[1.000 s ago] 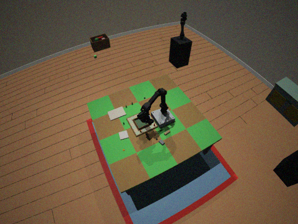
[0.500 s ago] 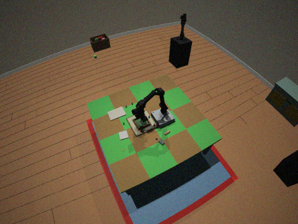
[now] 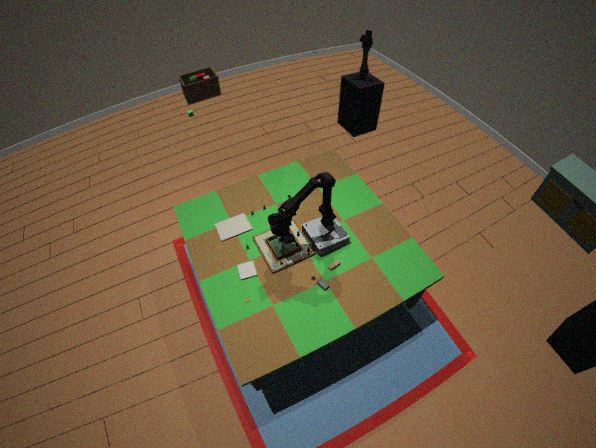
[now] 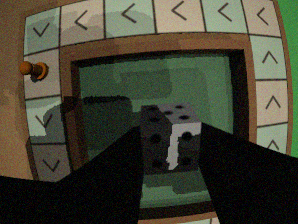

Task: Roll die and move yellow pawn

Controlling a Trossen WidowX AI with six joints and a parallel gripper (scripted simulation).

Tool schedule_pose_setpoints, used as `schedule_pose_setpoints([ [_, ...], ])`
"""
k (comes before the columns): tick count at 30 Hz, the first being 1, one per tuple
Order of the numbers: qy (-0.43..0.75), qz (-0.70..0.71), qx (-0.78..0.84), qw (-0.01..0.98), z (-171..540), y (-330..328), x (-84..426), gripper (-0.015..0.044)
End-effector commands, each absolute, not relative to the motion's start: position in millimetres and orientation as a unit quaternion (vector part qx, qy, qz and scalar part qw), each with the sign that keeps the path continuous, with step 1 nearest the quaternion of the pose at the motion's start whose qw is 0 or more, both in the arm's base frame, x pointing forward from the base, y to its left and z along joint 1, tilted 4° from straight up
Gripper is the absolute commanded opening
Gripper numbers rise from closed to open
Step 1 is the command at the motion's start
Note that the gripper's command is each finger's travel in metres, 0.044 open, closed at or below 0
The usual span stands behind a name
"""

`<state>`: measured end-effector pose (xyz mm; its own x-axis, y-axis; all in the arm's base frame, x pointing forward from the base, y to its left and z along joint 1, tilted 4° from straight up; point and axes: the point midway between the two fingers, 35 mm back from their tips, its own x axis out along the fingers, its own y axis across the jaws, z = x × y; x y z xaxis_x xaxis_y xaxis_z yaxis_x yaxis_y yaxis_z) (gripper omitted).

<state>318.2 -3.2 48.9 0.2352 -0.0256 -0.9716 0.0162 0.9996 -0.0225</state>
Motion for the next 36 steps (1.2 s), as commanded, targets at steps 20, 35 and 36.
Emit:
schedule_pose_setpoints([
  [20, 0.372, -0.015, -0.007, 0.928, 39.1, -2.0, 325.5, 0.0000],
  [35, 0.373, -0.015, -0.007, 0.928, 84.6, -4.4, 287.0, 0.0000],
  [36, 0.373, -0.015, -0.007, 0.928, 84.6, -4.4, 287.0, 0.0000],
])
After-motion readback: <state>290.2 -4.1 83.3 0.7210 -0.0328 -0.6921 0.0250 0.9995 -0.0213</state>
